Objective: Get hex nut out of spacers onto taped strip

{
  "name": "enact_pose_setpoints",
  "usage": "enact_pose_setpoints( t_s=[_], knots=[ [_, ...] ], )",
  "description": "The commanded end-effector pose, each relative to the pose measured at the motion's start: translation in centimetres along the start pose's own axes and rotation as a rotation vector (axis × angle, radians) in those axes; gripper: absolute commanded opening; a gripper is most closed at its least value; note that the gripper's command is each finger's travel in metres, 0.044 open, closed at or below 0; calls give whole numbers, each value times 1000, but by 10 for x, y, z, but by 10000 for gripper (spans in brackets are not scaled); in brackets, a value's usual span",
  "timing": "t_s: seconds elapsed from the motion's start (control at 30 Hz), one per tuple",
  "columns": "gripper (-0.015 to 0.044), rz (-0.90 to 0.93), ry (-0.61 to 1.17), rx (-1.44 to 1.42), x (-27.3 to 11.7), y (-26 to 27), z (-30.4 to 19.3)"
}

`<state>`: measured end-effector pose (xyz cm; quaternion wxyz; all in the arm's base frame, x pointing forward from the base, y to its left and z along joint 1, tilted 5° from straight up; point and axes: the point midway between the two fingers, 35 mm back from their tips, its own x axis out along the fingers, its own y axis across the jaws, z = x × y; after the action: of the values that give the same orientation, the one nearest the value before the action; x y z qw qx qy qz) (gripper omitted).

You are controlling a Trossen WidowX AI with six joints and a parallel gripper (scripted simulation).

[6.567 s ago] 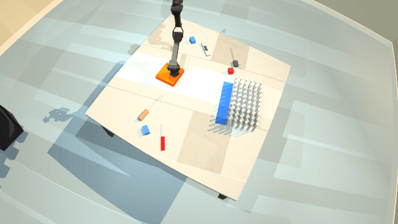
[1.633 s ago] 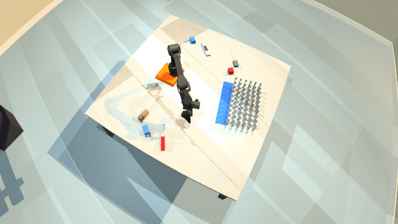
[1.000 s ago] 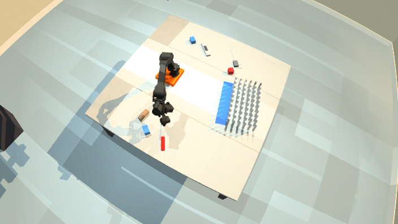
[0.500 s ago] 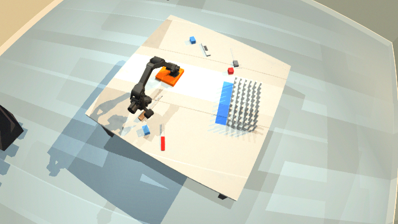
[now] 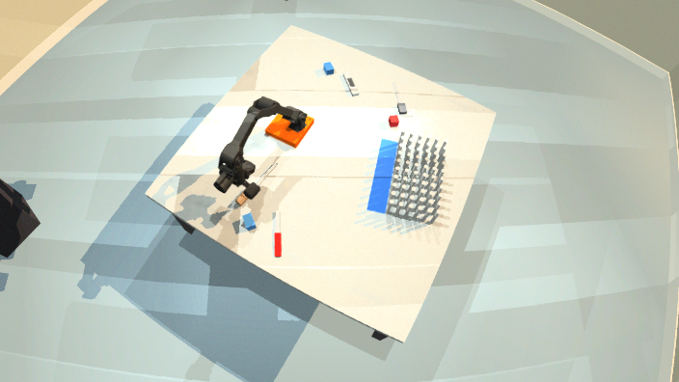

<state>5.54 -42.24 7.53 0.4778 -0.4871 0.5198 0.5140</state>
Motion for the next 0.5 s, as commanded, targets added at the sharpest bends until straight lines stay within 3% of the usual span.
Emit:
enact_pose_setpoints(
  t_s=[0.0,0.1,0.3,0.47],
  knots=[
    [440,5,-4,-5,1,0,2],
    [440,5,-4,-5,1,0,2],
    [282,5,-4,-5,1,0,2],
    [280,5,-4,-5,1,0,2]
  ],
)
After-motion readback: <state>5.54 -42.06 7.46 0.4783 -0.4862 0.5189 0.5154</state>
